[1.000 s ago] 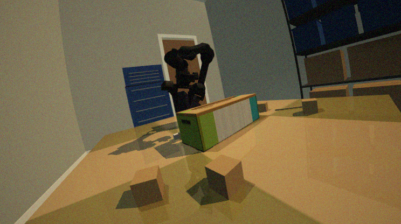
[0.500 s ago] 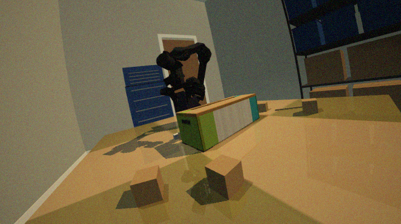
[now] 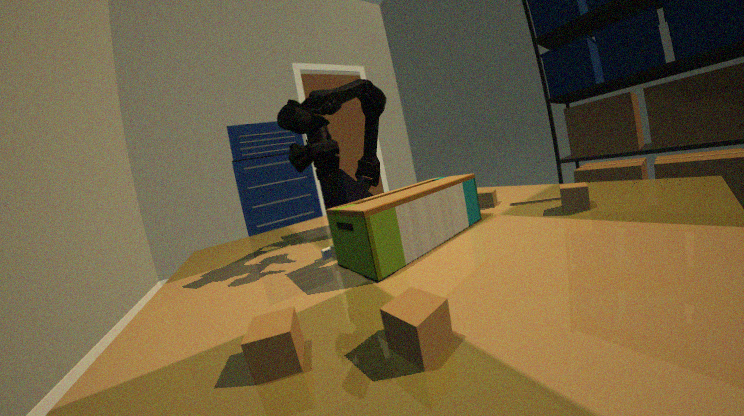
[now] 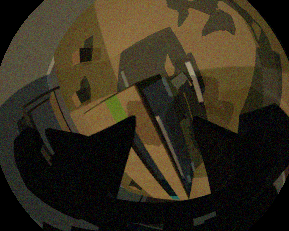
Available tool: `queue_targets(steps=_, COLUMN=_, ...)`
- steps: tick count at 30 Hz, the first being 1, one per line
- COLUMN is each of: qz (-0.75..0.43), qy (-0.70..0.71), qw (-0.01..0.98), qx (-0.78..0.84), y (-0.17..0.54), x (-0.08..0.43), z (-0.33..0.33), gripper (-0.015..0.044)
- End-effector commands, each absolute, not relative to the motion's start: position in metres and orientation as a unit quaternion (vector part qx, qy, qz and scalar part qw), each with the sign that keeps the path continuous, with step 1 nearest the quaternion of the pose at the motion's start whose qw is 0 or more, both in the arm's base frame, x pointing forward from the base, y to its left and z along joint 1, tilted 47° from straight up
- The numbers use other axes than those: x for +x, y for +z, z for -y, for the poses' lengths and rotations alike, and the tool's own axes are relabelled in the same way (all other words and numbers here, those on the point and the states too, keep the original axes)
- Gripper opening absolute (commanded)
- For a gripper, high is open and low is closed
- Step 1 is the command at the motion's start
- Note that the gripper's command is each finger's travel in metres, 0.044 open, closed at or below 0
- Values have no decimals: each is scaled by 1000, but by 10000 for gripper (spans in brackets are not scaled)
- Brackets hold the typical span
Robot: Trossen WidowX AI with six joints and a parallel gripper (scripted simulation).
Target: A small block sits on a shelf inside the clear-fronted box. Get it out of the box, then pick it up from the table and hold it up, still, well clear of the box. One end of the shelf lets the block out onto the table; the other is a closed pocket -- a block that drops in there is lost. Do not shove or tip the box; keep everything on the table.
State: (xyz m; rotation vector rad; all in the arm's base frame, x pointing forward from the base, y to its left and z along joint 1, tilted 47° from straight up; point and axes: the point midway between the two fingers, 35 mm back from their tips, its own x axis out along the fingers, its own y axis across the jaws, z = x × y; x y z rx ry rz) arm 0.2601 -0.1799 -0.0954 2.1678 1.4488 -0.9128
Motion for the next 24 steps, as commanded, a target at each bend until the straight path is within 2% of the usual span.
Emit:
queue_targets(steps=1, qz=-316, qy=-471, qw=-199, qx=799, y=-97, x=255, z=193, gripper=285)
queue_targets(steps=6, qz=-260, qy=-496, qw=-294, qx=775, y=-98, x=254, z=194, gripper=285)
queue_targets(steps=24, qz=-260, qy=-496, qw=-294, qx=775, y=-108, x=255, z=186, gripper=285)
